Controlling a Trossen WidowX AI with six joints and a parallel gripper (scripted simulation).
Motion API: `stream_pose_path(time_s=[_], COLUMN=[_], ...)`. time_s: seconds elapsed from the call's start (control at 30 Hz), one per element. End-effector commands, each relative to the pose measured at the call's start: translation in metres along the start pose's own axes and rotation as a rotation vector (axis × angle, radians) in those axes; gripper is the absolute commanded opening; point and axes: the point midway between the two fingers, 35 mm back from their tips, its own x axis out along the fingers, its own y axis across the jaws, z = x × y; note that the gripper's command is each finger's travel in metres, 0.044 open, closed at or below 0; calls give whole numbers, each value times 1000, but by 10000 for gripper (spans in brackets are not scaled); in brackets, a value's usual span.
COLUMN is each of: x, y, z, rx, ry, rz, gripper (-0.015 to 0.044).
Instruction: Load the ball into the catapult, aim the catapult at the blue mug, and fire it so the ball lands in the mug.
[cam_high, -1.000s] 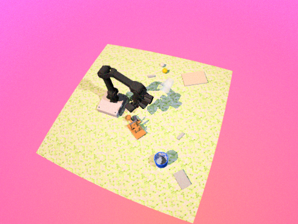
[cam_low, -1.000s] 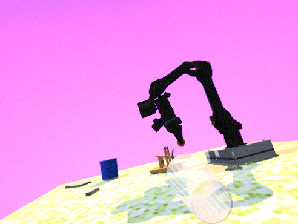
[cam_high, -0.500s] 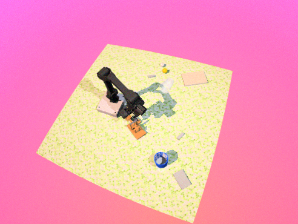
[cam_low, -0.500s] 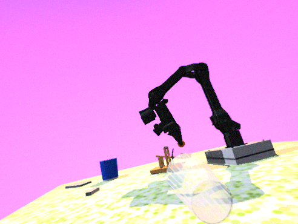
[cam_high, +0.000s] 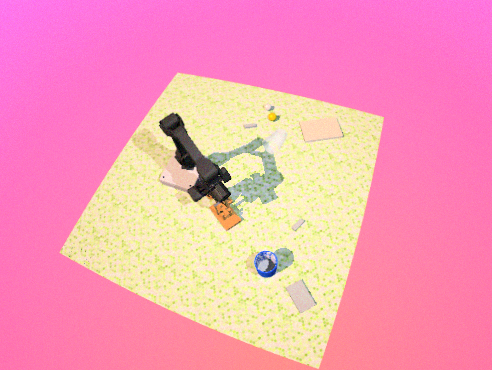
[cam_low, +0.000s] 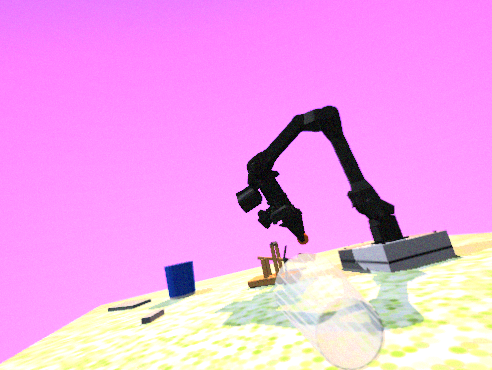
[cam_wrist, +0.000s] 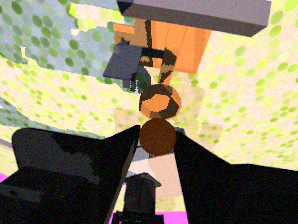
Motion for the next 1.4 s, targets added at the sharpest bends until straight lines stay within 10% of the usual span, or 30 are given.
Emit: stream_pose_path(time_s=[0.0, 0.7, 1.03, 1.23, 1.37], x=[9, 21, 18, -73, -66], y=[0, -1, -1, -1, -2], z=[2, 7, 7, -27, -19], rx=[-5, 2, 2, -4, -8], ry=[7, 4, 0, -121, -122], rz=[5, 2, 2, 11, 6], gripper=[0, 0, 263, 420, 440])
